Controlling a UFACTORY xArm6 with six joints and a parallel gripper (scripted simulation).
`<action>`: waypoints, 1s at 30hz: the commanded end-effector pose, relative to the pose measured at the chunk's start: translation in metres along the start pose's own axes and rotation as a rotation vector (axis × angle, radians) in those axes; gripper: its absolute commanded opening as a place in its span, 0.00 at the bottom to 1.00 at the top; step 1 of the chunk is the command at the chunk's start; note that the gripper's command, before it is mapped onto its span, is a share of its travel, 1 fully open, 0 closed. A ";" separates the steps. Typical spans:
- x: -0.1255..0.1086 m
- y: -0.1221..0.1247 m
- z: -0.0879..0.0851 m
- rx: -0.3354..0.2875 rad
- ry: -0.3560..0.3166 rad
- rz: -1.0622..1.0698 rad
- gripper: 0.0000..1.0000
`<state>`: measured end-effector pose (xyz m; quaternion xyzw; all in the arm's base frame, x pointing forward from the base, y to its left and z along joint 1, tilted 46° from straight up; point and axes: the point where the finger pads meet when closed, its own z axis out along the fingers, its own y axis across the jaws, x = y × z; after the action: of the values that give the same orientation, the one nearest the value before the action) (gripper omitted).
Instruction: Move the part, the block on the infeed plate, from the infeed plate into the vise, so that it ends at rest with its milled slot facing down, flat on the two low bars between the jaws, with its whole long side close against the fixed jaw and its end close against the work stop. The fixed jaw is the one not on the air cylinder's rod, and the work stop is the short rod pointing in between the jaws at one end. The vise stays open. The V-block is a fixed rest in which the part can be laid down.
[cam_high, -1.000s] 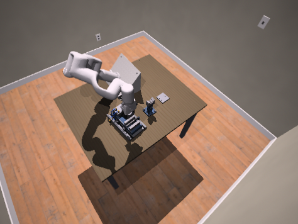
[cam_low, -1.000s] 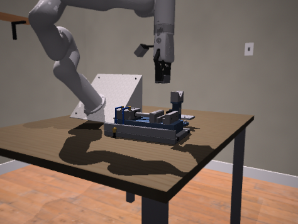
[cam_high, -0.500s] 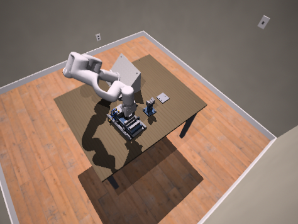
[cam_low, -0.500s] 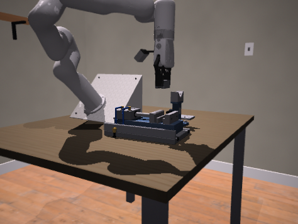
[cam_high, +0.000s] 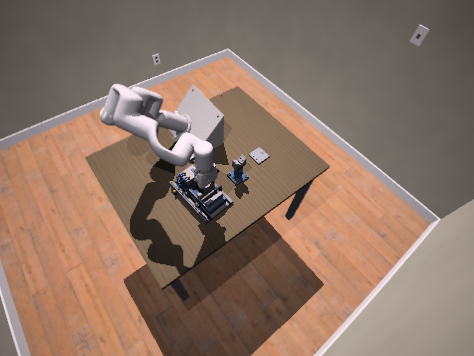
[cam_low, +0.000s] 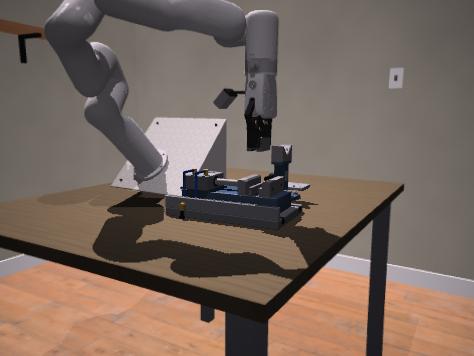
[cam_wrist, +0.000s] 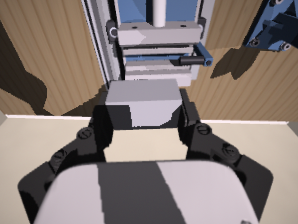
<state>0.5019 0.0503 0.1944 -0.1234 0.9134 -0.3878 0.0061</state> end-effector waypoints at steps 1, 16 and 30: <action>-0.001 0.000 0.004 -0.001 -0.004 0.001 0.00; -0.002 0.000 0.026 -0.001 -0.004 0.001 0.00; -0.002 0.000 0.037 -0.001 -0.004 0.001 0.00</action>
<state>0.5070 0.0246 0.1685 -0.1234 0.9135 -0.3876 0.0065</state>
